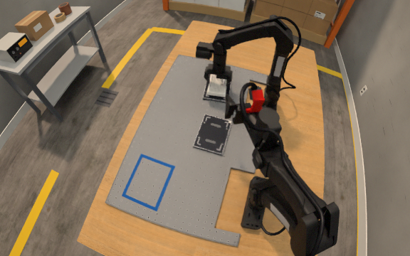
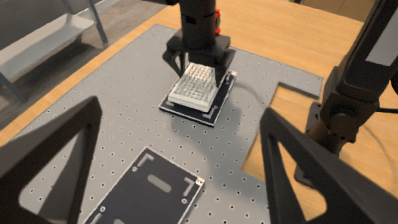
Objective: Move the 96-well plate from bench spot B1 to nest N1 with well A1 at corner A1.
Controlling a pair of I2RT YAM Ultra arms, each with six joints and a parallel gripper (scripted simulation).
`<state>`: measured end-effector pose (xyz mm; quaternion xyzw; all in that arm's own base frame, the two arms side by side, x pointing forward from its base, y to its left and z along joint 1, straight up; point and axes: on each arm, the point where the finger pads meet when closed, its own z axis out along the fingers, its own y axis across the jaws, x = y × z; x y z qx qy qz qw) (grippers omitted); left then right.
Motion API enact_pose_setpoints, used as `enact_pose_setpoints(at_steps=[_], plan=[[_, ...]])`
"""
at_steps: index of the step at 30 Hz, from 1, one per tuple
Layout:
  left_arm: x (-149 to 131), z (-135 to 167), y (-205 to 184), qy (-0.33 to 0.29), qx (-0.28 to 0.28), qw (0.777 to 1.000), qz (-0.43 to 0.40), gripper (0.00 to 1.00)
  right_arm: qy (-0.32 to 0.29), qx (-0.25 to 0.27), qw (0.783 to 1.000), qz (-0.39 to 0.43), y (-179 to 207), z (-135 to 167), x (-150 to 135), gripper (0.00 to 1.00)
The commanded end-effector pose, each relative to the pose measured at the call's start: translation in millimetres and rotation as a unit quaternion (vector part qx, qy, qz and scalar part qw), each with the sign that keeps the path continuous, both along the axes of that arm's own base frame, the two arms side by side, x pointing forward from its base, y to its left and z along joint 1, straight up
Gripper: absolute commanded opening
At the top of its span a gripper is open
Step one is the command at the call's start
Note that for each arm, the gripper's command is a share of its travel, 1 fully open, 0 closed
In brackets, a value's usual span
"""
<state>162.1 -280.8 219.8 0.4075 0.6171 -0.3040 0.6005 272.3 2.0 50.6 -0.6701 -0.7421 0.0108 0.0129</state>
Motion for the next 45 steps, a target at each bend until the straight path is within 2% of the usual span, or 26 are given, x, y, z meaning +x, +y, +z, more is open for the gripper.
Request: enact_pose_setpoints(at_steps=[1, 8, 28, 38, 45], plan=[[-1.5, 7.6, -2.2, -0.007, -0.011, 1.0, -0.004, 1.0, -0.024, -0.007, 1.0, 0.009, -0.1, 8.5, 9.1, 0.78], [-1.5, 7.6, -2.2, -0.007, -0.011, 1.0, -0.004, 1.0, -0.019, -0.007, 1.0, 0.003, -2.4, 9.8, -2.6, 0.78], [-1.5, 7.6, -2.2, -0.007, -0.011, 1.0, -0.004, 1.0, -0.031, -0.001, 1.0, 0.001, -1.1, 7.5, 3.8, 0.78], [-1.5, 7.6, -2.2, -0.007, -0.011, 1.0, -0.004, 1.0, -0.024, -0.006, 1.0, 0.0, -4.3, -19.0, 2.6, 0.78], [-1.5, 7.6, -2.2, -0.007, -0.011, 1.0, -0.004, 1.0, -0.005, -0.007, 1.0, -0.002, -2.6, -24.9, -1.9, 0.78]])
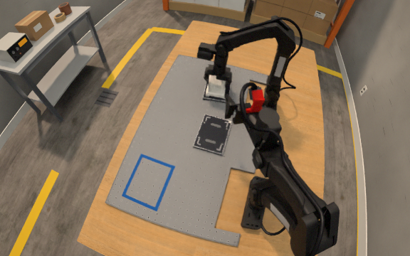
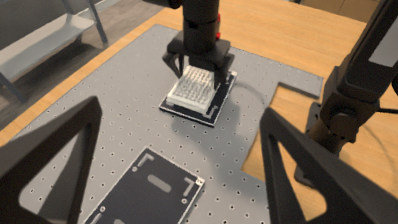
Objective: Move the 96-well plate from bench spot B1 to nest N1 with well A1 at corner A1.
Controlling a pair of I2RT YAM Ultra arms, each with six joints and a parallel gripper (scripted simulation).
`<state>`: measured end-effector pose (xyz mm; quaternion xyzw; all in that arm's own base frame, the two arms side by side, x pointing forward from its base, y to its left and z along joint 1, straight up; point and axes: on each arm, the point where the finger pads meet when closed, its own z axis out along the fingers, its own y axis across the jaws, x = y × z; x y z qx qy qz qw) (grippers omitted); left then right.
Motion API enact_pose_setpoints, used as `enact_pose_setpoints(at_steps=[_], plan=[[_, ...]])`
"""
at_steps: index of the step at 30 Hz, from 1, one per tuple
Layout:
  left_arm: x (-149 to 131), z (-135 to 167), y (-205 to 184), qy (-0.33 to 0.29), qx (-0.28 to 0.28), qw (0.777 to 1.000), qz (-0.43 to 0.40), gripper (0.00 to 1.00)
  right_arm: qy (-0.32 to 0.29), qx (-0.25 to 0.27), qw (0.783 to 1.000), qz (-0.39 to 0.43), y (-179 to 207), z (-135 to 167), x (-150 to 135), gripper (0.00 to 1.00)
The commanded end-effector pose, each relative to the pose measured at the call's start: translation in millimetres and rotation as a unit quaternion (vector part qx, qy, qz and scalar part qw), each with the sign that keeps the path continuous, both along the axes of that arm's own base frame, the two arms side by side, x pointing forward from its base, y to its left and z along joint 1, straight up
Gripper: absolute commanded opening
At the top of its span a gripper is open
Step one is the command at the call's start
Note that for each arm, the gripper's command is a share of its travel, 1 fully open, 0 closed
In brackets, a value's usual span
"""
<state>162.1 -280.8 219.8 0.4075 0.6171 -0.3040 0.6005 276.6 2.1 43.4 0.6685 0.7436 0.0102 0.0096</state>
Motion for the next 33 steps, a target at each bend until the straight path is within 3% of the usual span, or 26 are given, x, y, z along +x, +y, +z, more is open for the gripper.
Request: enact_pose_setpoints(at_steps=[1, 6, 33], plan=[[-1.5, 7.6, -2.2, -0.007, -0.011, 1.0, -0.004, 1.0, 0.029, -0.008, 1.0, -0.004, -2.7, -18.2, -7.1, 0.78], [-1.5, 7.6, -2.2, -0.007, -0.011, 1.0, -0.004, 1.0, 0.032, -0.008, 0.999, -0.002, 0.2, 1.5, 1.0, 0.78], [-1.5, 7.6, -2.2, -0.007, -0.011, 1.0, -0.004, 1.0, 0.028, -0.008, 1.0, 0.0, 0.2, 14.4, 1.5, 0.78]])
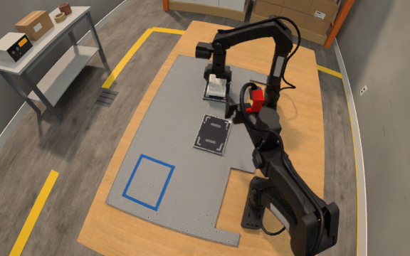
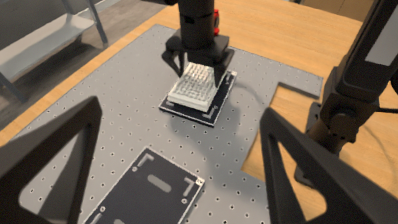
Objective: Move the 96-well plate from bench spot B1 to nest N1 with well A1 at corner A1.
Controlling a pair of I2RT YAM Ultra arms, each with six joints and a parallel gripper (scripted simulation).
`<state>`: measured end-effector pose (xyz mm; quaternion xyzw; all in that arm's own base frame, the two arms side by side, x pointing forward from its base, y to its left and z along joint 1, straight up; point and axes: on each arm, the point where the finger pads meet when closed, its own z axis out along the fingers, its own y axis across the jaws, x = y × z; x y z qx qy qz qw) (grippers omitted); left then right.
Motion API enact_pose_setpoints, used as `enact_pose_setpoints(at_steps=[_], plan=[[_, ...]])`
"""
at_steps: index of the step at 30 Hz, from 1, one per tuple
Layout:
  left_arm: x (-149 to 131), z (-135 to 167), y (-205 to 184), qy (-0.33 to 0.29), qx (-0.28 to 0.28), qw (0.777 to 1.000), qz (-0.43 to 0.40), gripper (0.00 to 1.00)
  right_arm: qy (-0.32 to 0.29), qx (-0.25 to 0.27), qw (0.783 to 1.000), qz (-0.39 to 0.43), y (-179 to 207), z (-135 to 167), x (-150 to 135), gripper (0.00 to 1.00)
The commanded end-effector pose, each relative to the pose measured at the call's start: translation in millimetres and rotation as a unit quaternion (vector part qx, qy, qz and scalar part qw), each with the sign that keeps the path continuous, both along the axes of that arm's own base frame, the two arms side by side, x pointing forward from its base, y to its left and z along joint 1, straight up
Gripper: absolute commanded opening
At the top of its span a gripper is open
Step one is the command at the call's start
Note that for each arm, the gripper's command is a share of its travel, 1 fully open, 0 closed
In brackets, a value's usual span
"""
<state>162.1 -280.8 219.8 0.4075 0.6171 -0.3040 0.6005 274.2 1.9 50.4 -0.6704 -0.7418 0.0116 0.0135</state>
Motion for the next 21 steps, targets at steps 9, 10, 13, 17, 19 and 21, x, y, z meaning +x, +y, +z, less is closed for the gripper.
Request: enact_pose_setpoints(at_steps=[9, 10, 13, 17, 19, 21], plan=[[-1.5, 7.6, -2.2, -0.007, -0.011, 1.0, -0.004, 1.0, -0.012, -0.007, 1.0, 0.004, 0.5, 7.4, 7.8, 0.78], [-1.5, 7.6, -2.2, -0.007, -0.011, 1.0, -0.004, 1.0, -0.01, -0.007, 1.0, 0.006, 0.4, 5.7, 4.8, 0.78], [-1.5, 7.6, -2.2, -0.007, -0.011, 1.0, -0.004, 1.0, -0.023, -0.006, 1.0, 0.009, 0.4, 8.1, 8.7, 0.78], [-1.5, 7.6, -2.2, -0.007, -0.011, 1.0, -0.004, 1.0, -0.028, -0.002, 1.0, 0.008, -0.3, 8.6, 2.4, 0.78], [-1.5, 7.6, -2.2, -0.007, -0.011, 1.0, -0.004, 1.0, -0.018, -0.002, 1.0, 0.005, -0.6, 9.8, -5.7, 0.78], [-1.5, 7.6, -2.2, -0.007, -0.011, 1.0, -0.004, 1.0, -0.018, -0.002, 1.0, 0.005, -0.6, 9.8, -5.6, 0.78]])
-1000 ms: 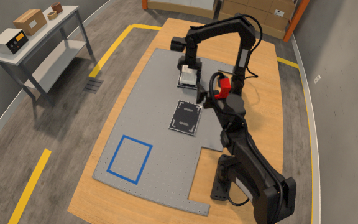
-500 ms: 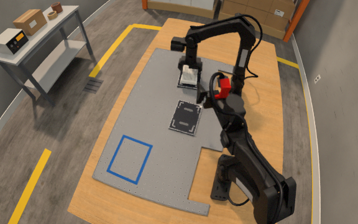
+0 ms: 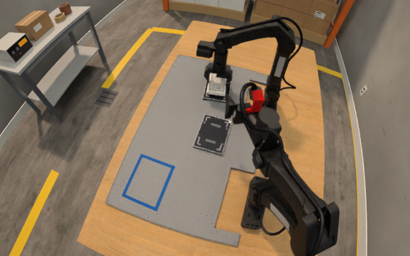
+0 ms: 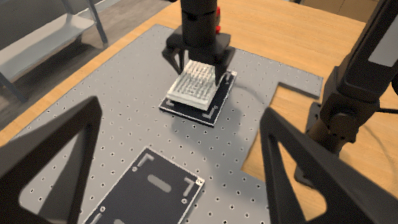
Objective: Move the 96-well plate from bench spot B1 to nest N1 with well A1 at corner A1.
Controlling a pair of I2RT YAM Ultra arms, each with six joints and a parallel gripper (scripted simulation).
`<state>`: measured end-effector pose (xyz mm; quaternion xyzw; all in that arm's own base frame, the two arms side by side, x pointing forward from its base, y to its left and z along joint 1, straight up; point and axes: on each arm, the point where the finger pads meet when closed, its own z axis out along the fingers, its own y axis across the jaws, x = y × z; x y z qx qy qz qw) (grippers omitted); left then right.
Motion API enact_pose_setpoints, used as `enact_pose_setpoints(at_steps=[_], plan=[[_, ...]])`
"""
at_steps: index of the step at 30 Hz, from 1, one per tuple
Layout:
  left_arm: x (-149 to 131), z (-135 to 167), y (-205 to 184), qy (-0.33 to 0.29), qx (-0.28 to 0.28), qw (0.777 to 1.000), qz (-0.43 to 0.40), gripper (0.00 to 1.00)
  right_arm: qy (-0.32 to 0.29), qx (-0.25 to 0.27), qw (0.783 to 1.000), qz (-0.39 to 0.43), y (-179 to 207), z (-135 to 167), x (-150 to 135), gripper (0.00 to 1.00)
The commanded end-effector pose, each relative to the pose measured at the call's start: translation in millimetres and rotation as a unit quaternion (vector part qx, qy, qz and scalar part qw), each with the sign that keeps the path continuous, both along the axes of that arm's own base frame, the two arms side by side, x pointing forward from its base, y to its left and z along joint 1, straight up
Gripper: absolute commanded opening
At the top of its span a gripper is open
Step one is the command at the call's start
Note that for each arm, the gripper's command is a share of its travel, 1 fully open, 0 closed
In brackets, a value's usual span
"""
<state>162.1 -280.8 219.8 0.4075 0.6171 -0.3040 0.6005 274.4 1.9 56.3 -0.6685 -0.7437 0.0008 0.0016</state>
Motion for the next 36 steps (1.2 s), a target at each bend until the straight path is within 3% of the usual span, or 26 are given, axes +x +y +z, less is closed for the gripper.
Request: enact_pose_setpoints(at_steps=[1, 19, 36], plan=[[-1.5, 7.6, -2.2, -0.007, -0.011, 1.0, -0.004, 1.0, -0.002, -0.002, 1.0, 0.002, -0.6, 3.9, -5.4, 0.78], [-1.5, 7.6, -2.2, -0.007, -0.011, 1.0, -0.004, 1.0, -0.019, -0.001, 1.0, -0.002, -1.3, 1.3, 2.2, 0.78], [-1.5, 7.6, -2.2, -0.007, -0.011, 1.0, -0.004, 1.0, 0.012, -0.007, 1.0, -0.003, -2.7, -31.1, -4.3, 0.78]])
